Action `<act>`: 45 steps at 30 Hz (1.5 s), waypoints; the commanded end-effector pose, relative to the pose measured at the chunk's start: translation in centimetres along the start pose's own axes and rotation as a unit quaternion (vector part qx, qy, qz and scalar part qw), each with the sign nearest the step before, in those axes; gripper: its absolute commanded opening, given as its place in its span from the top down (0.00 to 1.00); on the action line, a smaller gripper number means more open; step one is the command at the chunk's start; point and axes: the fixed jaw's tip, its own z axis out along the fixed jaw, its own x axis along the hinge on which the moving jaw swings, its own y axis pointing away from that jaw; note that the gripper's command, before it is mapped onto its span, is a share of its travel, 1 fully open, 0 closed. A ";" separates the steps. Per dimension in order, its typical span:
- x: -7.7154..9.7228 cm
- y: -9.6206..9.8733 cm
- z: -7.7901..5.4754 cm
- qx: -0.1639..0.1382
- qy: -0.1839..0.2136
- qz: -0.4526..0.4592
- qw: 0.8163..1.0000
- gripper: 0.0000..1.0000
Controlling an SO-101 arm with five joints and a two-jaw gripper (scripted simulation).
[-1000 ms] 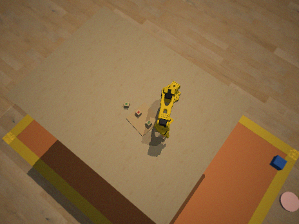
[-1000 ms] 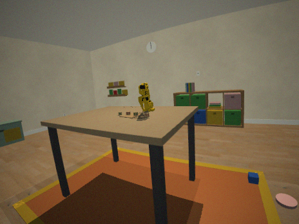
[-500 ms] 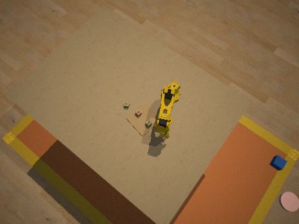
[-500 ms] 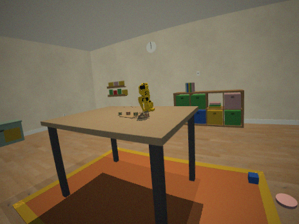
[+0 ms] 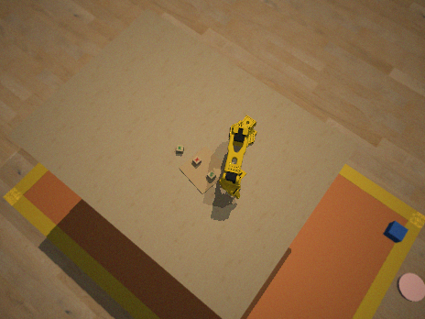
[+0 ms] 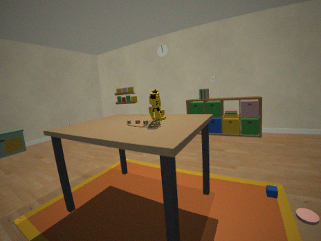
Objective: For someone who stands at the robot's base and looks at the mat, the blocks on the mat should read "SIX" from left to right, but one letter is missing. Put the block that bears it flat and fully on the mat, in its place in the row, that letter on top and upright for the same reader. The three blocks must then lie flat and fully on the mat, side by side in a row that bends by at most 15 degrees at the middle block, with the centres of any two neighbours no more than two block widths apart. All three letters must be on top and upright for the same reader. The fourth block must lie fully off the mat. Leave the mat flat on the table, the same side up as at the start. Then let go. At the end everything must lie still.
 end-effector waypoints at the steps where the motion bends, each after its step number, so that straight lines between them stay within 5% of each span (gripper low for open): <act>1: 0.6 -0.4 -0.5 0.015 0.030 -0.004 0.999 0.68; 15: 0.6 -0.4 0.5 0.015 0.030 -0.004 0.999 0.68; 45: 0.6 -0.9 0.6 0.016 0.029 -0.004 0.999 0.77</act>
